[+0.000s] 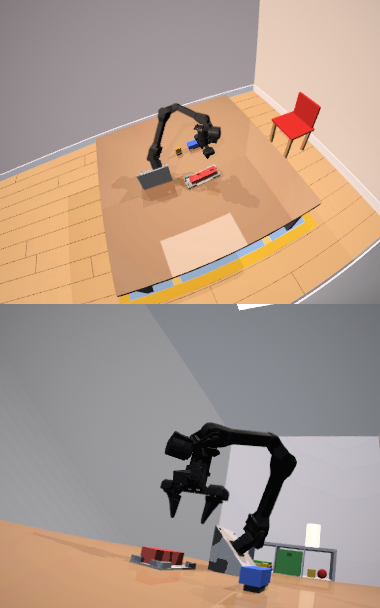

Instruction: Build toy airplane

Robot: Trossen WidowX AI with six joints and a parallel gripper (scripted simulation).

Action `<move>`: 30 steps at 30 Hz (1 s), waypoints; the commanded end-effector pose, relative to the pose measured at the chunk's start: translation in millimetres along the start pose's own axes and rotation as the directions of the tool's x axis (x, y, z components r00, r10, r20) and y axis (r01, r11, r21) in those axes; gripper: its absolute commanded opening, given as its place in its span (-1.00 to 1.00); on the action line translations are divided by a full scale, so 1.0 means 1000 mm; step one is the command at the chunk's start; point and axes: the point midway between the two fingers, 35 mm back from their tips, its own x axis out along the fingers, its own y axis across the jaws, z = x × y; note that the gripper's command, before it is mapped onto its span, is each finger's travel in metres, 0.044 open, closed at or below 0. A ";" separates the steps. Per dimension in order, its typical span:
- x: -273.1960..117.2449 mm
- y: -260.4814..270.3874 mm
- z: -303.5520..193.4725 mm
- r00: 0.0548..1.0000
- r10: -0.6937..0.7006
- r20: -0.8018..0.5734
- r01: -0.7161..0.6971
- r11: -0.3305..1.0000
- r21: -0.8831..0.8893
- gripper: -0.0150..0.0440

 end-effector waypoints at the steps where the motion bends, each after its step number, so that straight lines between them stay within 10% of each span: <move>1: 0.002 0.068 0.015 1.000 0.004 0.000 -0.004 1.000 0.003 1.00; 10: 0.010 0.203 0.008 0.999 0.054 -0.008 -0.054 0.999 -0.007 1.00; 30: 0.060 0.207 0.007 0.998 0.057 -0.007 -0.057 0.998 -0.008 1.00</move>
